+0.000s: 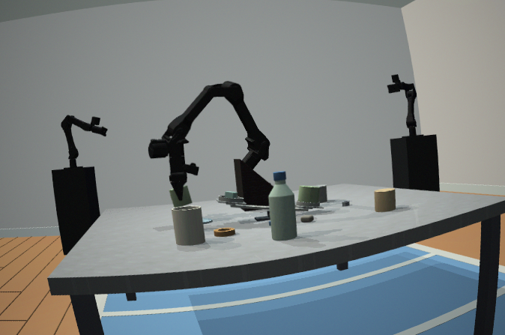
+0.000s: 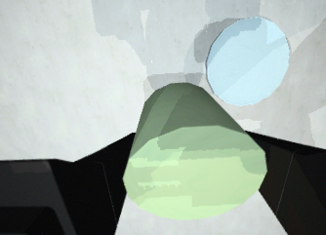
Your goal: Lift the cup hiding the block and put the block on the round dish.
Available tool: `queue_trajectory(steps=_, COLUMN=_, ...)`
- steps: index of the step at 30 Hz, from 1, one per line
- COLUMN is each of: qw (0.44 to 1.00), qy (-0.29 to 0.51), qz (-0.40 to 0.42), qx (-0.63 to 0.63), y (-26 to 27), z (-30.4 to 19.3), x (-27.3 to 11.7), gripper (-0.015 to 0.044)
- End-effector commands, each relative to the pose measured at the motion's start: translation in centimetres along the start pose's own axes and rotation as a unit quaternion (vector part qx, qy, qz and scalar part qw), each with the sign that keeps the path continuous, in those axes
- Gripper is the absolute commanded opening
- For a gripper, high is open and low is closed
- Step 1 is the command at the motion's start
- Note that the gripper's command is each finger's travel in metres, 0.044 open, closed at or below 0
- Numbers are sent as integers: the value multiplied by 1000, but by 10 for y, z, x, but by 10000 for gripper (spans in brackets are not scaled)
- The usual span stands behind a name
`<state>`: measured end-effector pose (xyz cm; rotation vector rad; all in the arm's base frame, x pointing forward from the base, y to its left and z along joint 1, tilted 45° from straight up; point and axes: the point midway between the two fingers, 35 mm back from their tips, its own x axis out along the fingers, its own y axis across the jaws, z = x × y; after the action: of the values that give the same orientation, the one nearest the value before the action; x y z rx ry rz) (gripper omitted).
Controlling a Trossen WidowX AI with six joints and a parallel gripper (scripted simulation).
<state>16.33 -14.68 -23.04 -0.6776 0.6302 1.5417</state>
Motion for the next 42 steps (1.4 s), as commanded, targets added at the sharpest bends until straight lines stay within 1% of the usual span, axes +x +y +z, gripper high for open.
queue_trajectory(steps=1, qw=1000, qy=-5, qz=3, qx=0, y=4, z=2, x=21, gripper=0)
queue_trajectory(steps=4, qw=1000, qy=-5, qz=3, qx=0, y=4, z=3, x=34, gripper=0)
queue_trajectory(steps=12, qw=1000, qy=-5, qz=3, qx=0, y=4, z=3, x=37, gripper=0)
queue_trajectory(steps=23, qw=1000, qy=-5, qz=3, qx=-1, y=4, z=3, x=55, gripper=0)
queue_trajectory(steps=24, qw=1000, qy=-5, qz=6, qx=-2, y=5, z=3, x=49, gripper=26)
queue_trajectory(steps=39, qw=1000, qy=-5, qz=6, qx=-2, y=5, z=2, x=46, gripper=420)
queue_trajectory(steps=40, qw=1000, qy=-5, qz=5, qx=-2, y=4, z=2, x=37, gripper=440)
queue_trajectory(steps=42, qw=1000, qy=-4, qz=4, qx=-1, y=4, z=1, x=7, gripper=440)
